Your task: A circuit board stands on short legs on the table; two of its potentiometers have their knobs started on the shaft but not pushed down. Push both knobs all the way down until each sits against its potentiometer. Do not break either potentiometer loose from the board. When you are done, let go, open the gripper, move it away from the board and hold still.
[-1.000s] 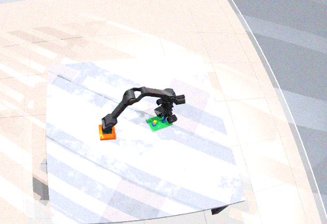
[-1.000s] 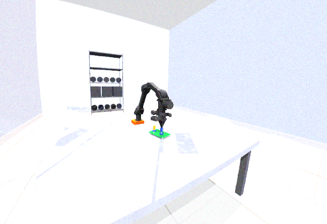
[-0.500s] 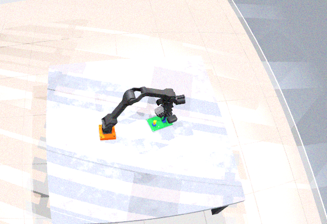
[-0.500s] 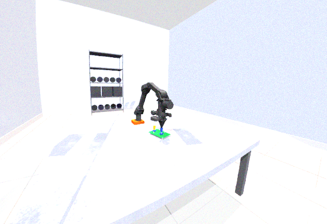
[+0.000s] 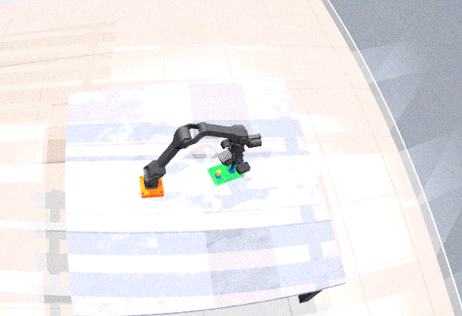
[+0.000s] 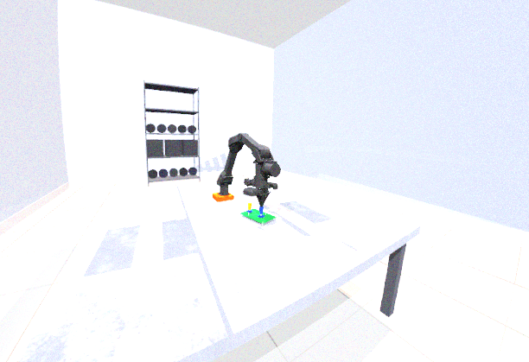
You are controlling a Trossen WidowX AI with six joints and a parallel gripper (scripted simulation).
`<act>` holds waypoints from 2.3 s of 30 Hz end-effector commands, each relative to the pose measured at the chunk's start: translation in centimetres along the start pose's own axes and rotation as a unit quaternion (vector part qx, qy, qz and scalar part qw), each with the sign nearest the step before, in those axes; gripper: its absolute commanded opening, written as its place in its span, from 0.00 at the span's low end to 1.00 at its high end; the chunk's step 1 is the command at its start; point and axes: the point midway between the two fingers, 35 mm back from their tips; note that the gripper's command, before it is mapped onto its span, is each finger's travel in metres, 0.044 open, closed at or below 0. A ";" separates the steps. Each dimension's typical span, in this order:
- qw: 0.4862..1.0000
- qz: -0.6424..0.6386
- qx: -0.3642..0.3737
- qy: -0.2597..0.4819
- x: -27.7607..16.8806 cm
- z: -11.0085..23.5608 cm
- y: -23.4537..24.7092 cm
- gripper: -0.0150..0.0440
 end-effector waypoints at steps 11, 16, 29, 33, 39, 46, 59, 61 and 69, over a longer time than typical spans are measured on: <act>1.000 -0.002 0.001 -0.006 -0.2 -1.4 0.1 0.25; 1.000 -0.002 0.001 -0.006 -0.2 -1.4 0.1 0.25; 1.000 -0.002 0.001 -0.006 -0.2 -1.5 0.1 0.25; 1.000 -0.002 0.001 -0.006 -0.2 -1.5 0.1 0.25; 1.000 -0.002 0.001 -0.006 -0.2 -1.5 0.1 0.25; 1.000 -0.002 0.001 -0.006 -0.2 -1.6 0.1 0.25; 1.000 -0.002 0.001 -0.006 -0.2 -1.7 0.1 0.25; 1.000 -0.002 0.001 -0.006 -0.2 -1.6 0.1 0.25; 1.000 -0.002 0.001 -0.006 -0.2 -0.5 0.1 0.25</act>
Point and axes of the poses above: the point midway between the two fingers, 35 mm back from their tips, its own z axis back along the fingers, its own y axis across the jaws, x = y × z, and after that the axes turned 7 degrees about -z, right-handed
